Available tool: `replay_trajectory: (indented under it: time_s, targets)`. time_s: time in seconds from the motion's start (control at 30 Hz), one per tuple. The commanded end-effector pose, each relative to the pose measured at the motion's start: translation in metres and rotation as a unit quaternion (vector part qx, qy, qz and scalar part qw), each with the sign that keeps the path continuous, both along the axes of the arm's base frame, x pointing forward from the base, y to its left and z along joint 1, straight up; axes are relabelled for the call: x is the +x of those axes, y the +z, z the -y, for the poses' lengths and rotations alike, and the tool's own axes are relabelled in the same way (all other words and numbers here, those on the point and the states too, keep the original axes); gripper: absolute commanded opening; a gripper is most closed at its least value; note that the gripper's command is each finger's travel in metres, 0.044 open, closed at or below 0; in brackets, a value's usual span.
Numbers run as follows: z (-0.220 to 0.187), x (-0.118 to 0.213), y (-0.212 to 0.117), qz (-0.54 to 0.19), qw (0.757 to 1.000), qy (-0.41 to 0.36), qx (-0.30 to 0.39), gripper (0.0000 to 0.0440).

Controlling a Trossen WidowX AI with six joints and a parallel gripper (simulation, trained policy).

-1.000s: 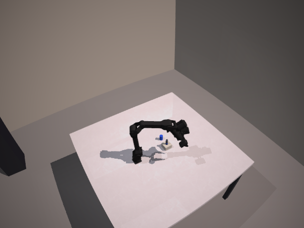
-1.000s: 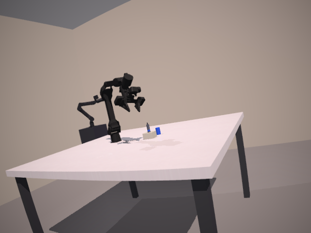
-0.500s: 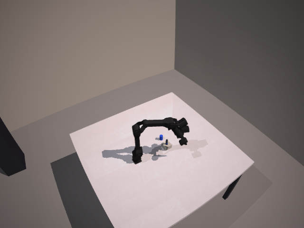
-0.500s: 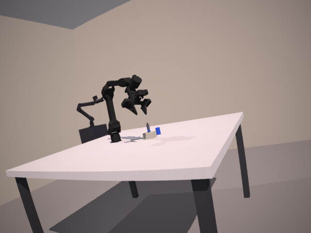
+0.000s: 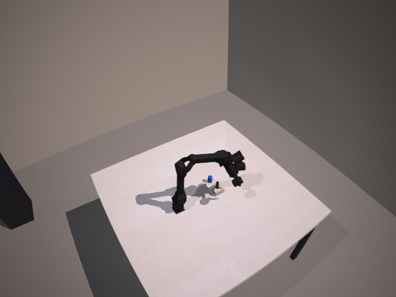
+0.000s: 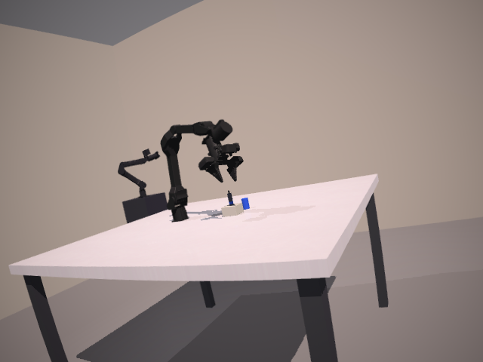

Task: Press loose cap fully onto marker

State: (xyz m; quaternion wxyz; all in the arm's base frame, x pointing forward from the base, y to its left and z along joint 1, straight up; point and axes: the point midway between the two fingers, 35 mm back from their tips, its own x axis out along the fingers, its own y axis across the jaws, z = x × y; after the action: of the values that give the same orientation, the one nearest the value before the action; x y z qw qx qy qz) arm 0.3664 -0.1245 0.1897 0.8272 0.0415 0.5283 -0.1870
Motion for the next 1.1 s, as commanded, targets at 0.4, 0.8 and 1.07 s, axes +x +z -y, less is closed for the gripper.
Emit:
replay_trajectory:
  time_s: [0.4,0.8,1.07]
  targets:
    - [-0.043,0.010,-0.016,-0.037,0.999,0.010,0.031,0.0324]
    - [-0.077,0.011,-0.029,-0.068,0.996,0.021,0.057,0.0327]
    - [-0.101,0.009,-0.036,-0.089,0.993,0.029,0.074,0.0330]
